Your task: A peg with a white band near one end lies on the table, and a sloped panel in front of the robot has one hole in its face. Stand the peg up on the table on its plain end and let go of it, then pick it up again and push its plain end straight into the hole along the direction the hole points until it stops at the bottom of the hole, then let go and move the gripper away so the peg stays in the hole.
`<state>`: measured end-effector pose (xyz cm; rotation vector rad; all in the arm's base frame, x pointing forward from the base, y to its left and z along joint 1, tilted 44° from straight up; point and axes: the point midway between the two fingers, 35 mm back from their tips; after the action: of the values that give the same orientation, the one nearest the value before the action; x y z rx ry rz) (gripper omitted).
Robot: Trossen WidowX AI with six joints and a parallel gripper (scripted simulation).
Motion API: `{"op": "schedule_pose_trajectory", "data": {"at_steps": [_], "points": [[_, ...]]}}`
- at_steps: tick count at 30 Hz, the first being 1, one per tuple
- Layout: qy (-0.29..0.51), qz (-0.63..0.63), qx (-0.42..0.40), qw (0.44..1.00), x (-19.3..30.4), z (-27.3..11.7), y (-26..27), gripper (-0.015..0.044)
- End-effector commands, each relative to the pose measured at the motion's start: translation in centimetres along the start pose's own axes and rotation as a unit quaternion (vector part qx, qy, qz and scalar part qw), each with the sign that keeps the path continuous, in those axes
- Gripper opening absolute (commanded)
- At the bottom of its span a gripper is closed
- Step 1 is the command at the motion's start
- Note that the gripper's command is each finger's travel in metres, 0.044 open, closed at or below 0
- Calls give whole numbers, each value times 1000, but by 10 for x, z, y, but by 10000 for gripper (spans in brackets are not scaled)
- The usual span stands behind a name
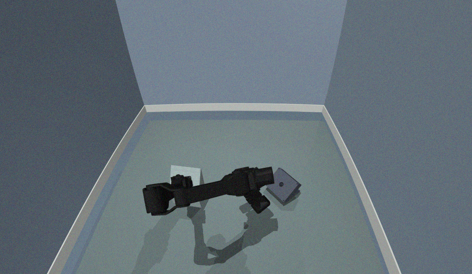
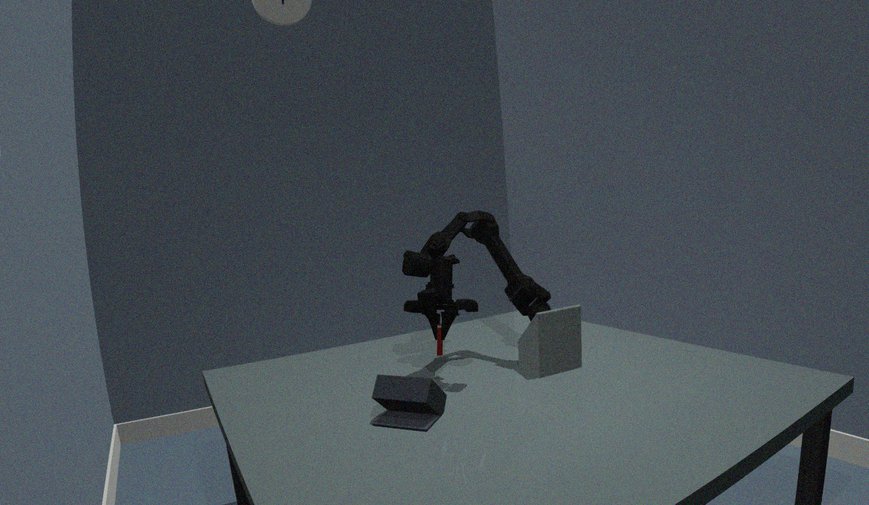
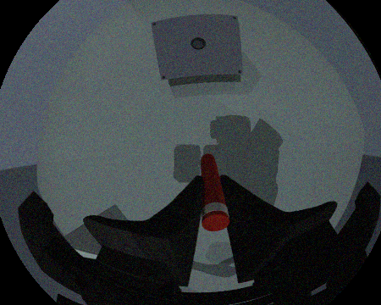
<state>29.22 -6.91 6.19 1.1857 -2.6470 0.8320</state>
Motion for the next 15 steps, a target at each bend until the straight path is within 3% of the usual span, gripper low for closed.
{"op": "schedule_pose_trajectory", "data": {"at_steps": [1,15], "points": [[-17,-14,2,1000,-8,1,0,0],[-77,-64,21,995,-37,1,-7,0]]}}
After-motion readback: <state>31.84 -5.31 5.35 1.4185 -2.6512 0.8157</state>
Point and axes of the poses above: the point midway between the two fingers, 35 mm back from their tips, its own z axis out along the fingers, its own y axis across the jaws, x = y × z, and after that the axes turned 15 degrees about -z, right-handed
